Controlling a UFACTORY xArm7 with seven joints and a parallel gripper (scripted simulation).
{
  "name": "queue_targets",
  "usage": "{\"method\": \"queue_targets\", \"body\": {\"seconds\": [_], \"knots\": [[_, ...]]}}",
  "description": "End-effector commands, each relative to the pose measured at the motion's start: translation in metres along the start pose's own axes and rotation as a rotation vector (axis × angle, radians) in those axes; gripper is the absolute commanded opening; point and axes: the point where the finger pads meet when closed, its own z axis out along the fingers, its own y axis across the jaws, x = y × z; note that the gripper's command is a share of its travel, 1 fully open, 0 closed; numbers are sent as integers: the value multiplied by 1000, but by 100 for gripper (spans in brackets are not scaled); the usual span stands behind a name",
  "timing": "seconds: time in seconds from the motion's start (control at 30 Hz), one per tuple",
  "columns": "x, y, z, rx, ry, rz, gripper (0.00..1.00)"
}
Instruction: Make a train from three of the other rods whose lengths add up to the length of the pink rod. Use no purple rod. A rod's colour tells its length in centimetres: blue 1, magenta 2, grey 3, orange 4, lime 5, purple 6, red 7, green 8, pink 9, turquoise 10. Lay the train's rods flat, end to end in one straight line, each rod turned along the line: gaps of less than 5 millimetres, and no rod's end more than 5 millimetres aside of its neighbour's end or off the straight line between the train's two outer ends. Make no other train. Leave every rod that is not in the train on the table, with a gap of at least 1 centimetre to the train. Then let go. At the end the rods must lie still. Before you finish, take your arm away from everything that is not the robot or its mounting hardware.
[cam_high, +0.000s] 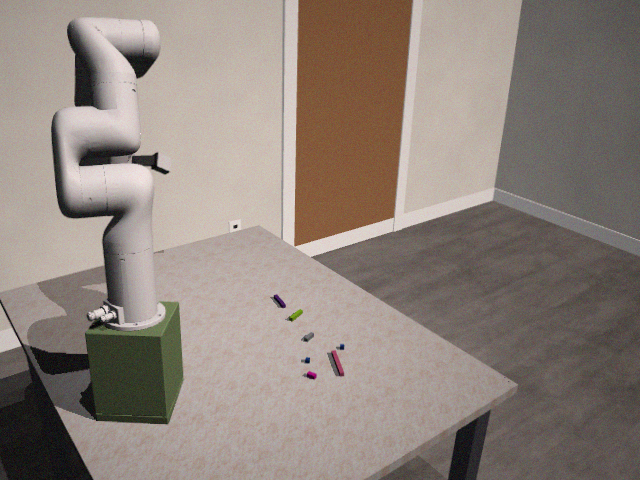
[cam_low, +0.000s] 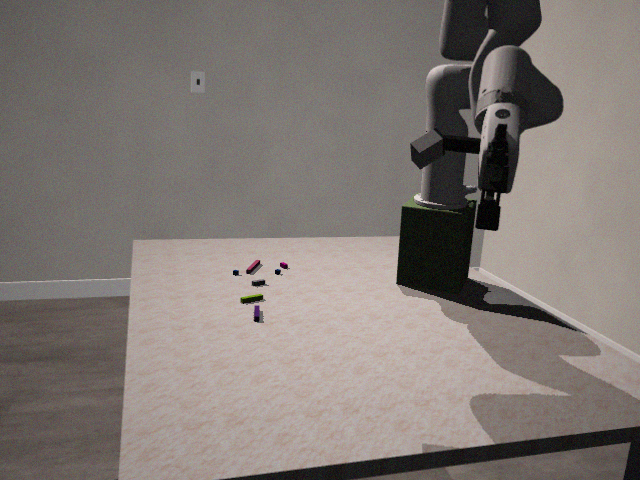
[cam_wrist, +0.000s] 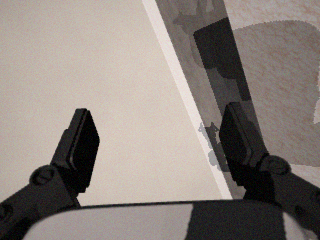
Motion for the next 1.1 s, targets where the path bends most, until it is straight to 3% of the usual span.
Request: {"method": "queue_targets", "body": {"seconds": [0.0,0.23,0.3,0.37,0.53,0.77,0.9,0.93,1.0,1.07], "knots": [[23,0,7,-10,19,33,100],[89,13,25,-53,71,126,100],[89,13,25,-53,71,126,100],[121,22,31,-76,96,173,100],[156,34,36,-102,124,226,100],[211,58,39,-145,169,318,100],[214,59,39,-148,172,323,100],[241,74,38,-170,194,371,100],[241,74,38,-170,194,371,100],[261,86,36,-187,211,408,100]]}}
